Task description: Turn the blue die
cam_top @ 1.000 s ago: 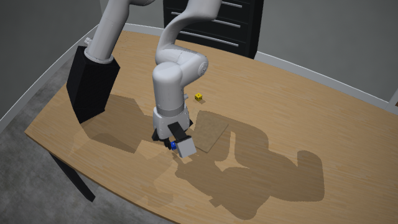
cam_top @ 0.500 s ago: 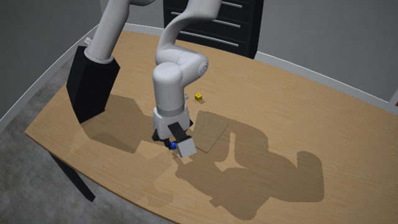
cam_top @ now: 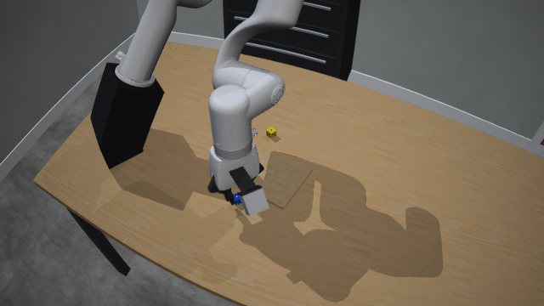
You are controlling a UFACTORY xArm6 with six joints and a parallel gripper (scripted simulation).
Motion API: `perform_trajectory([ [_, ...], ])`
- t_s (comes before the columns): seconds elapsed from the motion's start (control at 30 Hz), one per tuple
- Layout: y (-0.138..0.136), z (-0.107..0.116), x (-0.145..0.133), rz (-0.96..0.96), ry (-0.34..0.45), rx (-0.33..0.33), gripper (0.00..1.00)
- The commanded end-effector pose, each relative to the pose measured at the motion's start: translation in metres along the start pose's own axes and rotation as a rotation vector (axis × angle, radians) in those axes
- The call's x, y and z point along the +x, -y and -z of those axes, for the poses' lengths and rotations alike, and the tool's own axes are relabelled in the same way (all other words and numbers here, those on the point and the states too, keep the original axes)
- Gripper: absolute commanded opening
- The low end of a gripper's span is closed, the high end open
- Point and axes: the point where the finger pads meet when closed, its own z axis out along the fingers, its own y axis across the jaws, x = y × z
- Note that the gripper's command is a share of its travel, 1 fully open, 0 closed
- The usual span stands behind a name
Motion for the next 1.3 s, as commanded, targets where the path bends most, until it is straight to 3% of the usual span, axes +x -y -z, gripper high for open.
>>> perform_trajectory([
  [0.0,0.0,0.001,0.001,0.0,-0.002,0.0,0.36],
  [0.6,0.0,-0.001,0.001,0.0,-0.002,0.0,0.36],
  [1.27,0.0,-0.021,0.001,0.0,-0.002,0.0,0.36],
])
